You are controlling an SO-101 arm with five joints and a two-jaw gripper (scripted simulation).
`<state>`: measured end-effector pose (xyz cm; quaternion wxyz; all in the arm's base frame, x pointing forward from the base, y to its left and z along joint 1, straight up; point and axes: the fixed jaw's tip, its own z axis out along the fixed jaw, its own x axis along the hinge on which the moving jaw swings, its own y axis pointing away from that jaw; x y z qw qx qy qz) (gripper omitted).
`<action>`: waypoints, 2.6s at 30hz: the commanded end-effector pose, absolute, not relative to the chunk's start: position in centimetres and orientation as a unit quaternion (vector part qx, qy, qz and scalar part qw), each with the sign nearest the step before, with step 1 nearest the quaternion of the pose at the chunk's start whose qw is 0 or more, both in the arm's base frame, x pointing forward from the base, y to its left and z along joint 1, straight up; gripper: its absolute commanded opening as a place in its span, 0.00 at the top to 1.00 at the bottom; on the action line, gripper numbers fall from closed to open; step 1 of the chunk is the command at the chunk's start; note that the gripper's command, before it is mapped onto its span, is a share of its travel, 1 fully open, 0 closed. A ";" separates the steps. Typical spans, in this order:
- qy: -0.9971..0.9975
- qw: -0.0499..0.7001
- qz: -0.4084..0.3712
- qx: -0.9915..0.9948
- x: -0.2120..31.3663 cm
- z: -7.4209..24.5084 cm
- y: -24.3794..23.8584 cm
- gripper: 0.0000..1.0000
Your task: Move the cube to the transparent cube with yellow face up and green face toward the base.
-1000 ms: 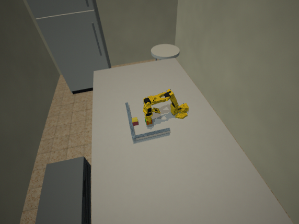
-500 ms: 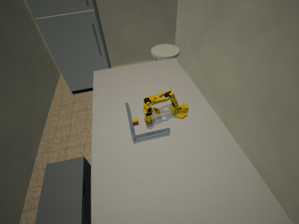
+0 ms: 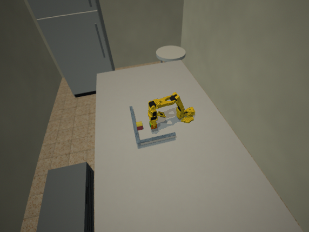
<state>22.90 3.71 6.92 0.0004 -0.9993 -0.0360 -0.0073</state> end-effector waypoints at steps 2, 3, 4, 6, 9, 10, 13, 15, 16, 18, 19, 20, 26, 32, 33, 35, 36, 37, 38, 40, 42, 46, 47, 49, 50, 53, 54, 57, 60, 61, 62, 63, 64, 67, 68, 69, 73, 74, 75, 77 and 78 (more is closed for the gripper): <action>-0.035 0.006 -0.038 -0.999 23.4 8.1 3.9 0.78; -0.035 0.006 -0.038 -0.999 23.4 8.1 3.9 0.78; -0.035 0.006 -0.038 -0.999 23.4 8.1 3.9 0.78; -0.035 0.006 -0.038 -0.999 23.4 8.1 3.9 0.78; -0.035 0.006 -0.038 -0.999 23.4 8.1 3.9 0.78; -0.035 0.006 -0.038 -0.999 23.4 8.1 3.9 0.78; -0.035 0.006 -0.038 -0.999 23.4 8.1 3.9 0.78; -0.035 0.006 -0.038 -0.999 23.4 8.1 3.9 0.78; -0.035 0.006 -0.038 -0.999 23.4 8.1 3.9 0.78; -0.035 0.006 -0.038 -0.999 23.4 8.1 3.9 0.78; -0.035 0.006 -0.038 -0.999 23.4 8.1 3.9 0.78; -0.035 0.006 -0.038 -0.999 23.4 8.1 3.9 0.78; -0.033 0.006 -0.038 -0.999 23.4 8.1 3.9 0.78; -0.031 0.006 -0.038 -0.999 23.4 8.1 3.9 0.78; -0.031 0.006 -0.038 -0.999 23.4 8.1 3.9 0.78; -0.029 0.006 -0.038 -0.999 23.4 8.1 3.9 0.78; -0.029 0.006 -0.038 -0.999 23.4 8.1 3.9 0.78; -0.029 0.006 -0.038 -0.999 23.4 8.1 3.9 0.78; -0.029 0.006 -0.038 -0.999 23.4 8.1 3.9 0.78; -0.028 0.007 -0.038 -0.999 23.4 8.1 3.9 0.78; -0.026 0.007 -0.038 -0.999 23.4 8.1 3.9 0.78; -0.023 0.007 -0.038 -0.999 23.4 8.1 3.9 0.78; -0.022 0.007 -0.038 -0.999 23.4 8.1 3.9 0.78; -0.020 0.007 -0.038 -0.999 23.4 8.1 3.9 0.78; -0.019 0.007 -0.038 -0.999 23.4 8.1 3.9 0.78; -0.017 0.007 -0.038 -0.999 23.4 8.1 3.9 0.78; -0.017 0.007 -0.038 -0.999 23.4 8.1 3.9 0.78; -0.013 0.007 -0.038 -0.999 23.4 8.1 3.8 0.78; -0.009 0.007 -0.038 -0.999 23.4 8.1 3.8 0.78; -0.008 0.007 -0.038 -0.999 23.4 8.1 3.8 0.78; -0.006 0.007 -0.039 -0.999 23.4 8.1 3.8 0.78; -0.004 0.007 -0.039 -0.999 23.4 8.1 3.8 0.78; -0.003 0.008 -0.039 -0.999 23.4 8.1 3.8 0.78; 0.002 0.008 -0.039 -0.999 23.4 8.1 3.8 0.78; 0.004 0.008 -0.039 -0.999 23.5 8.1 3.8 0.78; 0.006 0.008 -0.039 -0.999 23.5 8.1 3.8 0.78; 0.010 0.008 -0.039 -0.999 23.5 8.1 3.8 0.78; 0.012 0.008 -0.039 -0.999 23.5 8.1 3.8 0.78; 0.014 0.008 -0.039 -0.999 23.5 8.1 3.8 0.78; 0.018 0.008 -0.039 -0.999 23.5 8.1 3.8 0.78; 0.021 0.009 -0.039 -0.999 23.5 8.1 3.8 0.78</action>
